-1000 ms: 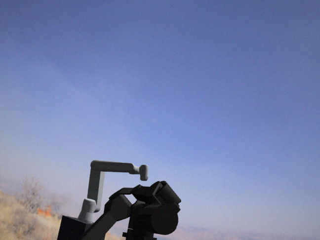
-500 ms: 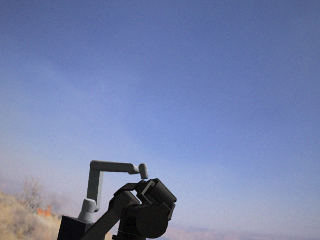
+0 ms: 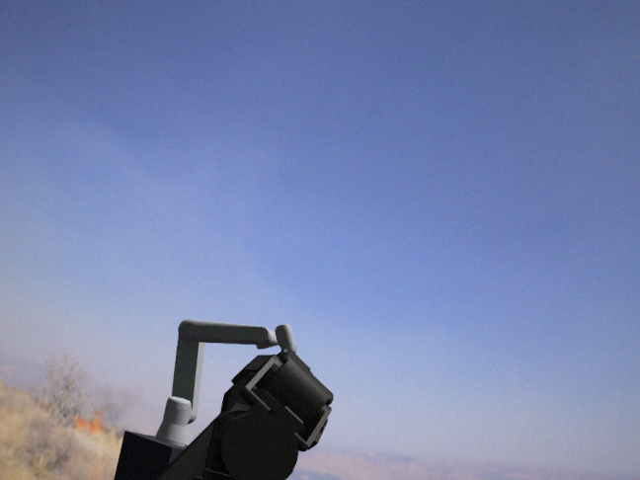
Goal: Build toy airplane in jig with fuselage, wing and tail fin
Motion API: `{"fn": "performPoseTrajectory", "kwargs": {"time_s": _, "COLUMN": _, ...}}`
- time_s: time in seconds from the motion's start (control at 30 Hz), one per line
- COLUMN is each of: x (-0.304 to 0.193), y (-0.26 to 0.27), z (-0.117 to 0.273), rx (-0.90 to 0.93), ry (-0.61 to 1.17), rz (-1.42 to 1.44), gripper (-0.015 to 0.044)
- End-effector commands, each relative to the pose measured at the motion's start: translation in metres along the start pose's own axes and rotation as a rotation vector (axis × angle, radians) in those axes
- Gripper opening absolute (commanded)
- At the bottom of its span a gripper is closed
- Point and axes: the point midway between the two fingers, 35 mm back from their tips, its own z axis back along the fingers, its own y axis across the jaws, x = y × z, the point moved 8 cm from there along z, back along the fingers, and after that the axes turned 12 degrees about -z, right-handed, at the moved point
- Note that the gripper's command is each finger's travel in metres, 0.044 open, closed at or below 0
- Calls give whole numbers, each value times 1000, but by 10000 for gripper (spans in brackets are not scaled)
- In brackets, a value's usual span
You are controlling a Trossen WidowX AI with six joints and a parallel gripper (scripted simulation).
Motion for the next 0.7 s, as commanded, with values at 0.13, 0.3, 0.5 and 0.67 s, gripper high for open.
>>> {"fn": "performPoseTrajectory", "kwargs": {"time_s": 0.13, "x": 5, "y": -27, "z": -8, "rx": 1, "ry": 10, "rz": 36, "gripper": 0}}
{"fn": "performPoseTrajectory", "kwargs": {"time_s": 0.3, "x": 6, "y": -43, "z": -14, "rx": 3, "ry": 15, "rz": 59, "gripper": 0}}
{"fn": "performPoseTrajectory", "kwargs": {"time_s": 0.5, "x": 7, "y": -62, "z": -21, "rx": 8, "ry": 21, "rz": 87, "gripper": 0}}
{"fn": "performPoseTrajectory", "kwargs": {"time_s": 0.67, "x": 6, "y": -77, "z": -28, "rx": 12, "ry": 27, "rz": 110, "gripper": 0}}
